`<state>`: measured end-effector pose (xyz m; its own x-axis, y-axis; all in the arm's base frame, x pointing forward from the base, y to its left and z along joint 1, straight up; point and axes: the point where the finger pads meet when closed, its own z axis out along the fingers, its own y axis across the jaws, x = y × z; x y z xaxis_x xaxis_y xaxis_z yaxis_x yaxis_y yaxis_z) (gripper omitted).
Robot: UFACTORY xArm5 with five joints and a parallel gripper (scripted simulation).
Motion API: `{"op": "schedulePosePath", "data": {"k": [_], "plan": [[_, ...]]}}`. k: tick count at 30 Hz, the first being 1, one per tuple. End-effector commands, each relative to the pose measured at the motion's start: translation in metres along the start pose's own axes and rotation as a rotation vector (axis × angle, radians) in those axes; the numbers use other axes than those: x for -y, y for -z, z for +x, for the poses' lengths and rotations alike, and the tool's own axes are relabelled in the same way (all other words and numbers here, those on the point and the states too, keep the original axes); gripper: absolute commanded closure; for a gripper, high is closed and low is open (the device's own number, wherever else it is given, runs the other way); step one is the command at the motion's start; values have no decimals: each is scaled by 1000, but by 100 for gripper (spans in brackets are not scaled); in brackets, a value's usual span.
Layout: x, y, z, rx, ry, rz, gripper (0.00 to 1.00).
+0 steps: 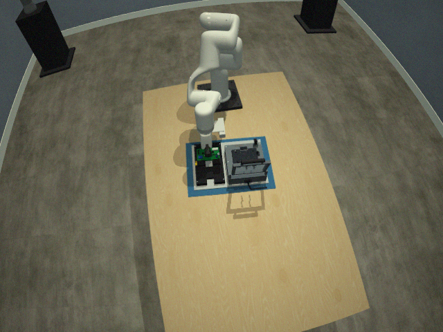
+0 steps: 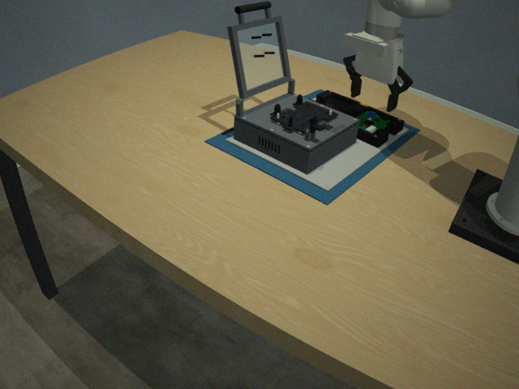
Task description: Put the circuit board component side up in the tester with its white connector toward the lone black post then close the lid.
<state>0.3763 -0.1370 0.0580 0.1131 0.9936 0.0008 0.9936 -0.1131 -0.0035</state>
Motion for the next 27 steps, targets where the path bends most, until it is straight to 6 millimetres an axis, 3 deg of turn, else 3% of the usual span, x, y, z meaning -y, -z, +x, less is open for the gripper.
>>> {"op": "schedulePosePath", "data": {"k": [1, 27], "plan": [[-1, -1, 0, 1, 0, -3, 0], [-2, -31, -1, 1, 0, -3, 0]]}}
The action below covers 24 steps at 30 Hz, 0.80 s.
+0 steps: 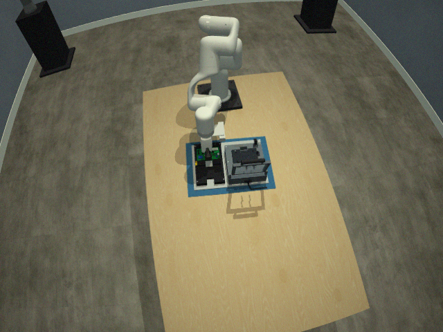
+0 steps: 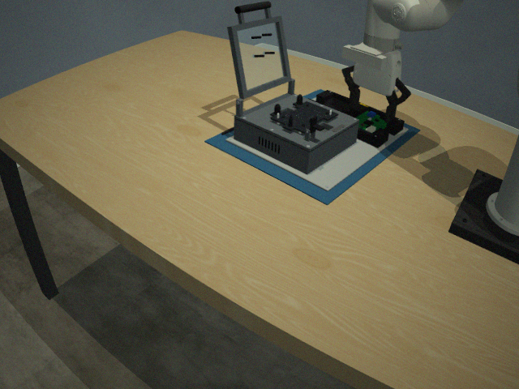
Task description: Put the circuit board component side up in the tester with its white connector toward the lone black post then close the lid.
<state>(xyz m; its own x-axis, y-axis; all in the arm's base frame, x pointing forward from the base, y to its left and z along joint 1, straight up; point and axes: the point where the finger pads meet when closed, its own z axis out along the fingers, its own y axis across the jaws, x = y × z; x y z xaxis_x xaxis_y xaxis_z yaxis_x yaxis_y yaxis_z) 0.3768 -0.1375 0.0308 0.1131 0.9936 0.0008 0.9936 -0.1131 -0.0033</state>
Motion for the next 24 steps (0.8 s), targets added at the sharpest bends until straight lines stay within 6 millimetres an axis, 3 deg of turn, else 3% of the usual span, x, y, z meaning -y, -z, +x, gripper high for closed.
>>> {"op": "schedulePosePath", "data": {"k": [1, 24], "plan": [[-1, -5, 0, 1, 0, -3, 0], [-2, -11, -1, 1, 0, -3, 0]]}}
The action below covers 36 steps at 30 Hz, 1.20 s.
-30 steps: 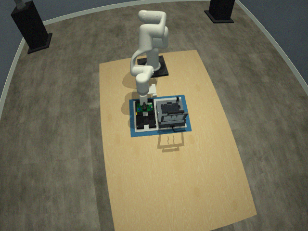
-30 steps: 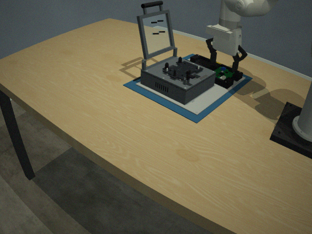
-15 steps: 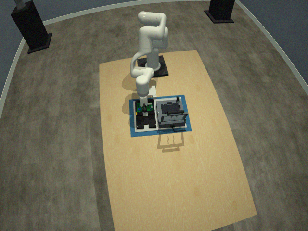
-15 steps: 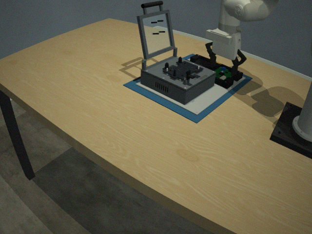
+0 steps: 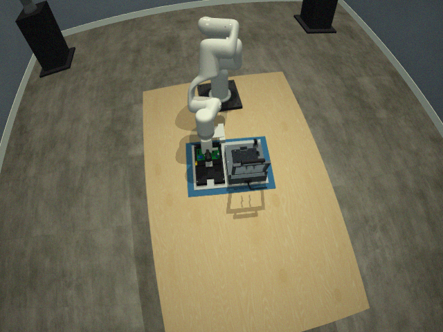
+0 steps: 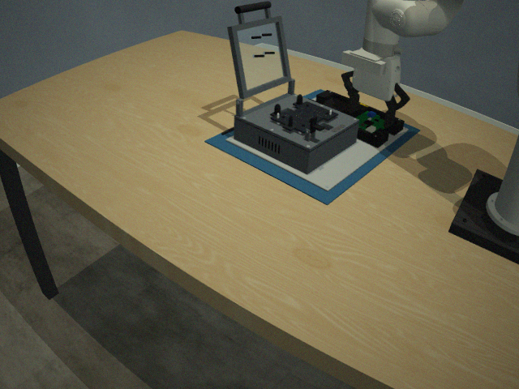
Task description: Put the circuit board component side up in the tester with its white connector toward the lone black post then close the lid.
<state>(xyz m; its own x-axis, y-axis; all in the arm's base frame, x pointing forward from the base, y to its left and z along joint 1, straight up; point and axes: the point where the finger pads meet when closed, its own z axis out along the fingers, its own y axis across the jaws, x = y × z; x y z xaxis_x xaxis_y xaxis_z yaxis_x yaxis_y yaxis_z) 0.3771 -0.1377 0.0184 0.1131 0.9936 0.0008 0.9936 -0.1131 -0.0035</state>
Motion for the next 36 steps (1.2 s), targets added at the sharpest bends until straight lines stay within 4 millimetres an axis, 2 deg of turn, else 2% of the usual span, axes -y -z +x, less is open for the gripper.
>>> {"op": "schedulePosePath", "data": {"k": [1, 36], "plan": [[-1, 1, 0, 1, 0, -3, 0], [-1, -12, 0, 1, 0, -3, 0]]}}
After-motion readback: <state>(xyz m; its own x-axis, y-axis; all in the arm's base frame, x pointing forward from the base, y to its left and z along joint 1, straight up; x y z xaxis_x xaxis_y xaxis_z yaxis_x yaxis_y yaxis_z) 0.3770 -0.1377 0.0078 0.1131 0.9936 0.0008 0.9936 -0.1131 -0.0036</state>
